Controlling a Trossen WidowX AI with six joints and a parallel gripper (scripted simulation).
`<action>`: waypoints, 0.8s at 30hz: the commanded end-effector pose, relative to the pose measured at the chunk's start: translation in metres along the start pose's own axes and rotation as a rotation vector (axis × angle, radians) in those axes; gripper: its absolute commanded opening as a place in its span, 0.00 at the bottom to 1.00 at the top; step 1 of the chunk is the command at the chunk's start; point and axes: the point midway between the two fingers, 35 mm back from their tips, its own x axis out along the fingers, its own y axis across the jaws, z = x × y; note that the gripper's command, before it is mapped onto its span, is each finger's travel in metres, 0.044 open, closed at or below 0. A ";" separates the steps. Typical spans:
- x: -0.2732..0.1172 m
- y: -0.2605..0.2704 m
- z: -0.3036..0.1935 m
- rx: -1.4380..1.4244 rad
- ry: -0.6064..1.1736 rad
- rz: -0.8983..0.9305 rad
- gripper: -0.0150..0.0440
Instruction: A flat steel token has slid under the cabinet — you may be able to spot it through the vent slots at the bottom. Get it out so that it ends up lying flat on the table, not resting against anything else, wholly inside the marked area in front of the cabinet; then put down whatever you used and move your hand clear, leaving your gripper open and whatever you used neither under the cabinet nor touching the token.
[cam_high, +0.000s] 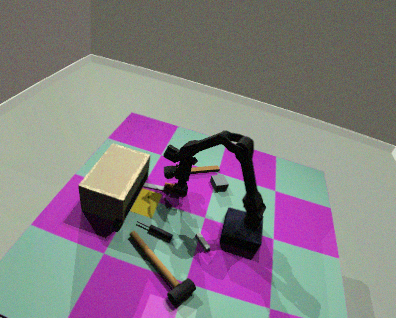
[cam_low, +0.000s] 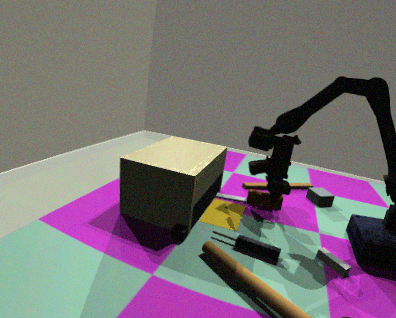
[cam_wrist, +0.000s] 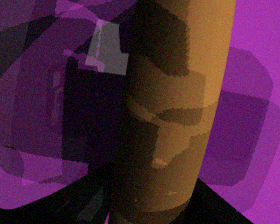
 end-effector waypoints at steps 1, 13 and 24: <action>0.000 0.000 0.006 0.005 -0.002 -0.002 0.25; -0.001 0.000 0.019 0.005 -0.003 -0.002 0.25; -0.001 0.000 0.029 0.005 -0.004 -0.002 0.25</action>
